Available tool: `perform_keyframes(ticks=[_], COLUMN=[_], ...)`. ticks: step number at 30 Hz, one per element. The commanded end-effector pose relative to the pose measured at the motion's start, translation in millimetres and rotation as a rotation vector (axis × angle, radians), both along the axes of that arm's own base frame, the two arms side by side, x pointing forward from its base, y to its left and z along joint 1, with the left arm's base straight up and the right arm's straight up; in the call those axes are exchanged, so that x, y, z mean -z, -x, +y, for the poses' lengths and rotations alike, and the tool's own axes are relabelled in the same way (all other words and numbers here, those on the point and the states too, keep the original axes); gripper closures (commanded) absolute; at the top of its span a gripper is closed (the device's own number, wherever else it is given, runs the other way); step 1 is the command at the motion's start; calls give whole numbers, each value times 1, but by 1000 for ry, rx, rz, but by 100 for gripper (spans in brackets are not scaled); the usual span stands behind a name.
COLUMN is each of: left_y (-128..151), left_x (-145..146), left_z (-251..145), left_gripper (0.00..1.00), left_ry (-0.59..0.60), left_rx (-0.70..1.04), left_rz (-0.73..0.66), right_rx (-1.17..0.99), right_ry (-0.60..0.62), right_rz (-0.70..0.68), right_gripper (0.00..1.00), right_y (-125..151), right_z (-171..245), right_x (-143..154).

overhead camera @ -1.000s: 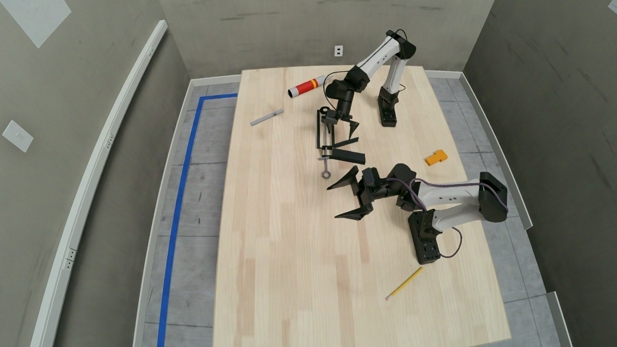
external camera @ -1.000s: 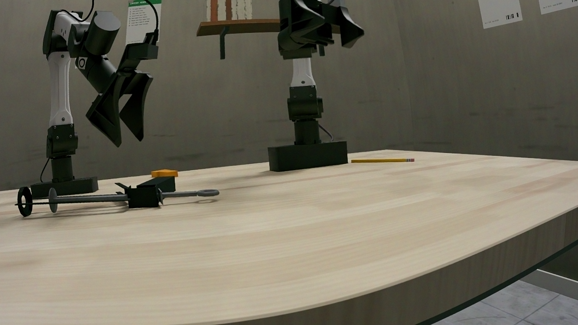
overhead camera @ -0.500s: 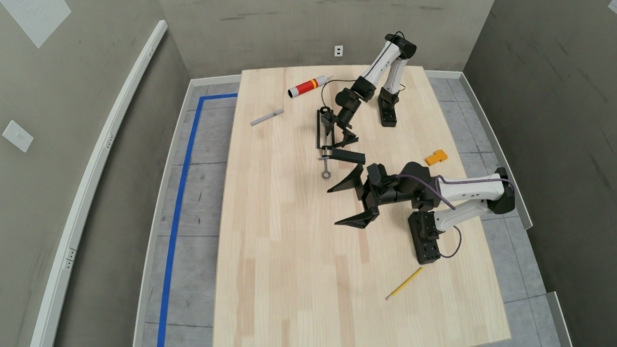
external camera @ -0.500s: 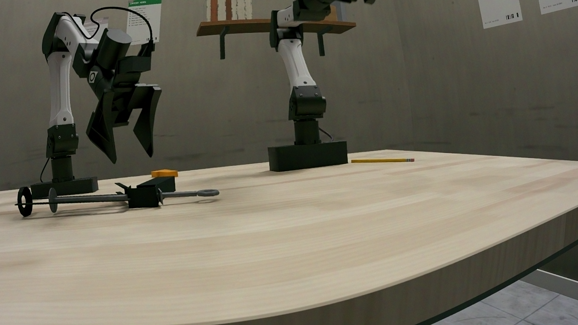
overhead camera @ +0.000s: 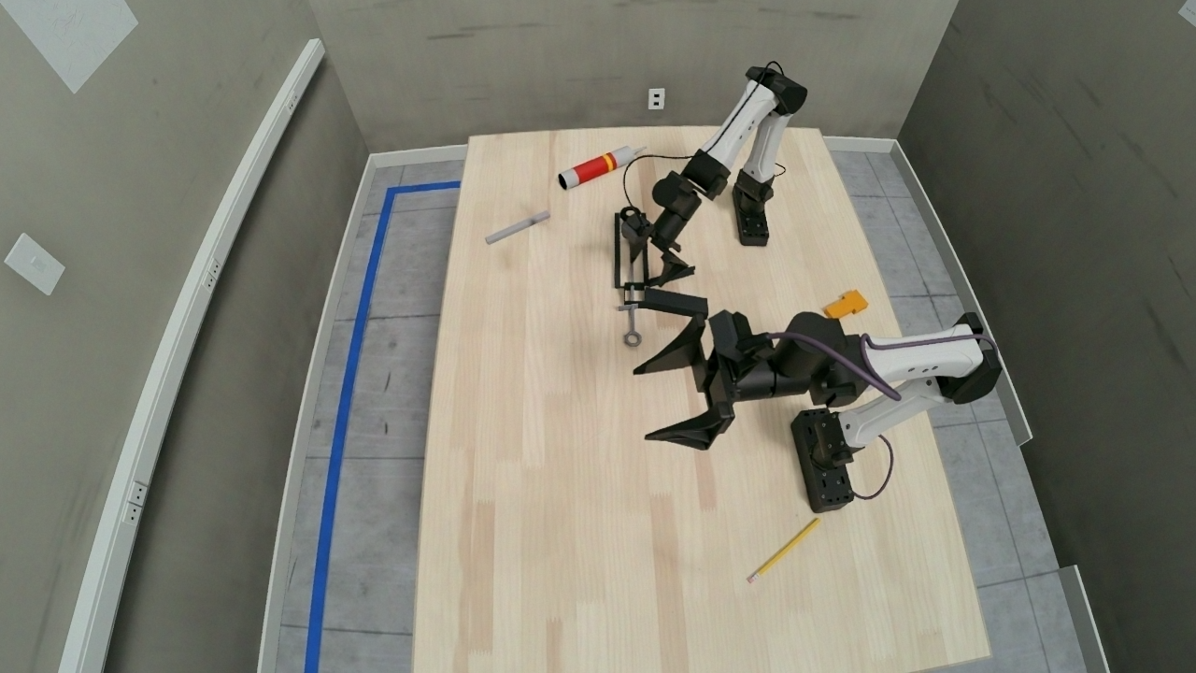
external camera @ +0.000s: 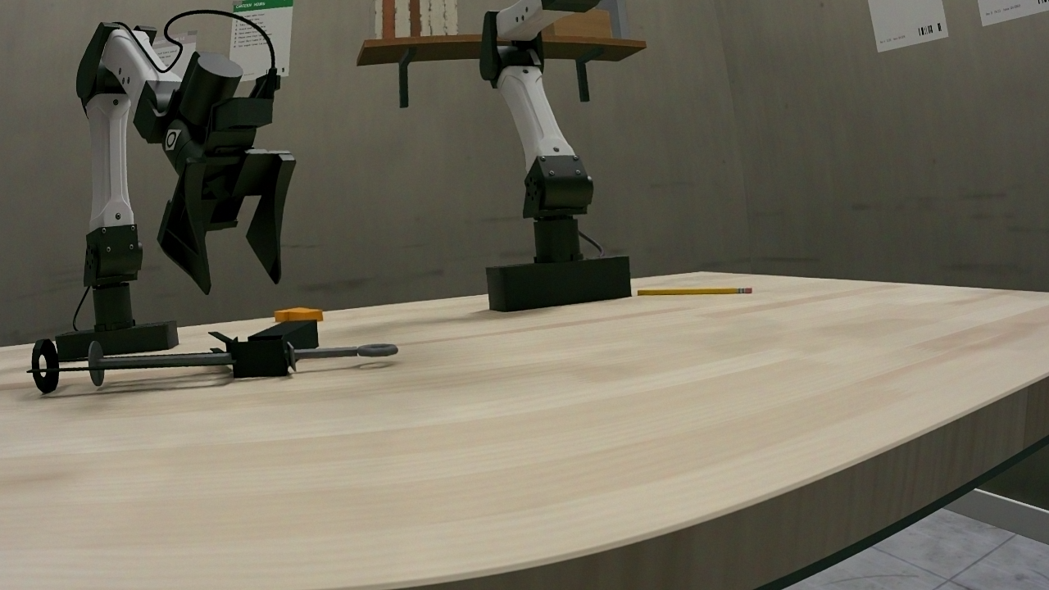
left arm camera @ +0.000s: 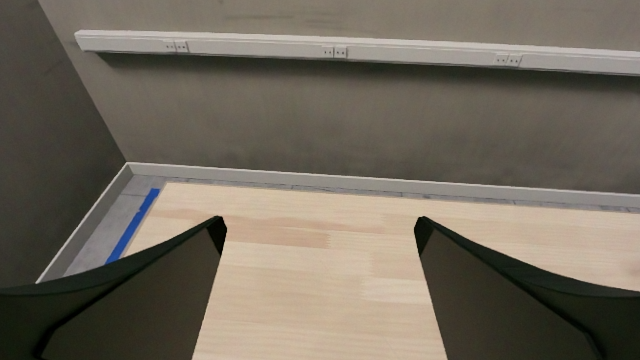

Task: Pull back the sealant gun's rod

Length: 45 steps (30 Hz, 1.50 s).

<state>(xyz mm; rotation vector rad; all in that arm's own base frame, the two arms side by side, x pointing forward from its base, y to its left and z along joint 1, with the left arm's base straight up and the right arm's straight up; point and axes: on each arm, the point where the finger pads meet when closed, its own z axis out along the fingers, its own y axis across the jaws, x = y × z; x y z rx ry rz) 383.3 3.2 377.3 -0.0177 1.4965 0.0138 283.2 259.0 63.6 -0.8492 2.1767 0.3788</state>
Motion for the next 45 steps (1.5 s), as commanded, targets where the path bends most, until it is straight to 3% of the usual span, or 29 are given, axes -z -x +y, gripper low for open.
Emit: perform_keyframes(ticks=[1, 2, 8, 9, 11, 19, 34, 45], left_y=[0, 0, 0, 0, 0, 0, -1, -2], left_x=[9, 9, 9, 9, 9, 9, 17, 30], left_z=[-1, -1, -1, -1, -1, -1, -3, -8], left_gripper=[0, 0, 0, 0, 0, 0, 0, 0], left_ry=[-8, -7, -6, -6, -6, -6, -6, -6], left_rx=[16, 16, 16, 16, 16, 16, 20, 16], left_rz=[57, 57, 57, 58, 58, 58, 74, 89], right_rx=[6, 10, 10, 16, 24, 136, 333, 478], right_ry=[-11, -31, -31, -13, -8, 96, 200, 285], right_rz=[-15, -36, -36, -6, 15, 287, 568, 744], right_gripper=[0, 0, 0, 7, 7, 7, 7, 7], right_y=[-2, -7, -7, -2, -2, -4, -38, -44], right_z=[3, 6, 6, 2, 2, 6, 29, 30], right_x=[5, -6, -6, 6, 5, 12, 7, 8])
